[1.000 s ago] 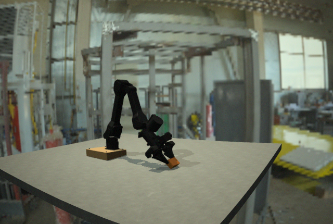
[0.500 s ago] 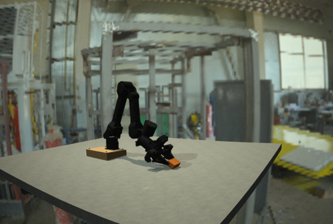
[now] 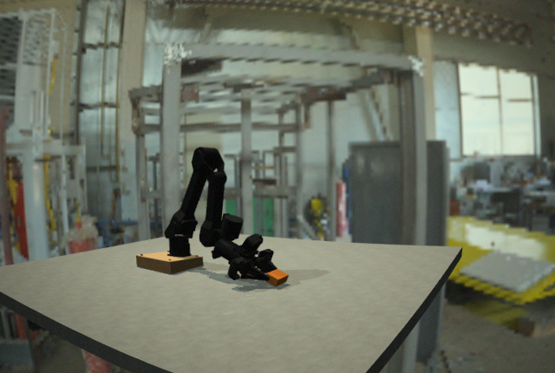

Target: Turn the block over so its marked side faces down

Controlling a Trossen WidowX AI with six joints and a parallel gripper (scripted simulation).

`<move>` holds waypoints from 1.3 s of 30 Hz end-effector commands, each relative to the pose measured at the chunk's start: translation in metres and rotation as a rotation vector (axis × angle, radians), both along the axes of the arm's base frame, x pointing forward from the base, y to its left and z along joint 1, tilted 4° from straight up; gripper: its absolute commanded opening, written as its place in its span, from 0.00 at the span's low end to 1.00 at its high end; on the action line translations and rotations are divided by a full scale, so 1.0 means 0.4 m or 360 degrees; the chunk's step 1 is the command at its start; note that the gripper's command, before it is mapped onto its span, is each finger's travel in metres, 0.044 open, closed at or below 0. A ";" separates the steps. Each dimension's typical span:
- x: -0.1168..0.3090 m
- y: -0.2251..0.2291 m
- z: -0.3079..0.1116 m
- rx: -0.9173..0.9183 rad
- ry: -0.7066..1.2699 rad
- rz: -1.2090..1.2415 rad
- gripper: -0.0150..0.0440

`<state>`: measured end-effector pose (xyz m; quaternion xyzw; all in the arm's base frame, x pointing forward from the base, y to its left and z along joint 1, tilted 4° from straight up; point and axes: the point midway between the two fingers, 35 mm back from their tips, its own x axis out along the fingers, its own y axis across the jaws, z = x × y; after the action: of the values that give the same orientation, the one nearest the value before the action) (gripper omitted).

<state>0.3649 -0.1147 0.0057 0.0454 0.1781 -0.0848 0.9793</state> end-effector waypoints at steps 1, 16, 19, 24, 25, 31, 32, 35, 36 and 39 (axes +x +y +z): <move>-0.004 0.003 0.000 0.0008 -0.0019 0.0003 0.25; -0.004 0.003 0.000 0.0008 -0.0019 0.0003 0.39; -0.004 0.003 0.000 0.0008 -0.0019 0.0003 0.52; -0.004 0.003 0.000 0.0008 -0.0019 0.0003 0.74; -0.004 0.003 0.000 0.0008 -0.0019 0.0003 0.79; -0.004 0.003 0.000 0.0008 -0.0019 0.0003 1.00; -0.004 0.003 0.000 0.0008 -0.0019 0.0003 1.00; -0.004 0.003 0.000 0.0008 -0.0019 0.0003 1.00; -0.004 0.003 0.000 0.0008 -0.0019 0.0003 1.00; -0.004 0.003 0.000 0.0008 -0.0019 0.0003 1.00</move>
<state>0.3635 -0.1142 0.0062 0.0452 0.1722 -0.0849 0.9804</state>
